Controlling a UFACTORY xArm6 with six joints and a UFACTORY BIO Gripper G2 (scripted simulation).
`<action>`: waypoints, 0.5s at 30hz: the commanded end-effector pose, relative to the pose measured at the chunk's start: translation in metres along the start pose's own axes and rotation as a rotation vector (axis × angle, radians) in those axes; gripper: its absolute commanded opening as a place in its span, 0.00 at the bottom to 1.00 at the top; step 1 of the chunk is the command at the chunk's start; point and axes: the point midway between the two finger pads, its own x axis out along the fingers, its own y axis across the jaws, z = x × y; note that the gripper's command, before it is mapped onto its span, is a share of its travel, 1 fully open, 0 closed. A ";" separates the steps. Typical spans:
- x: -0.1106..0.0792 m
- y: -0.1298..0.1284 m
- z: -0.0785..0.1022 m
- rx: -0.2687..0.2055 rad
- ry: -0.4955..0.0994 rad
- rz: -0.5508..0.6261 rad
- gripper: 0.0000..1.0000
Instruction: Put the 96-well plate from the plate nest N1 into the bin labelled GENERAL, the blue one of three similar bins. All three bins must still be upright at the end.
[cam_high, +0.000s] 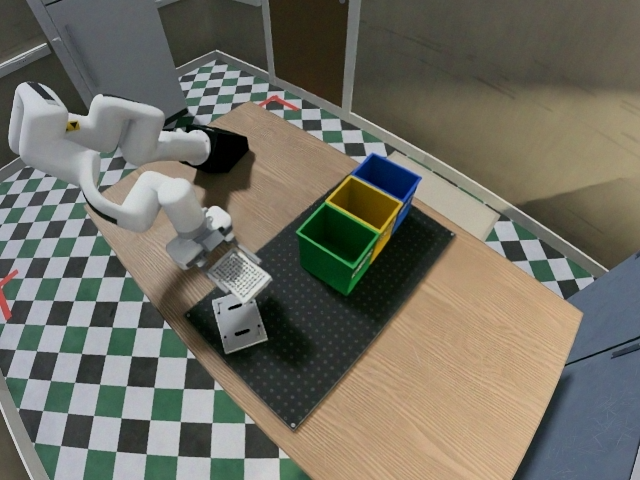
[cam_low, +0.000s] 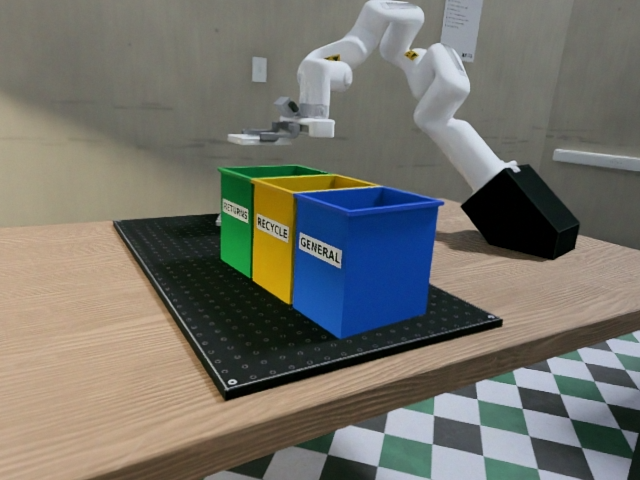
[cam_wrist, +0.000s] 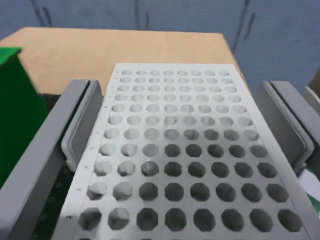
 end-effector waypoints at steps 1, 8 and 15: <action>0.004 0.012 0.001 0.005 0.000 0.034 0.00; 0.007 0.032 0.000 0.005 0.000 0.034 0.00; 0.011 0.055 0.000 0.005 0.000 0.034 0.00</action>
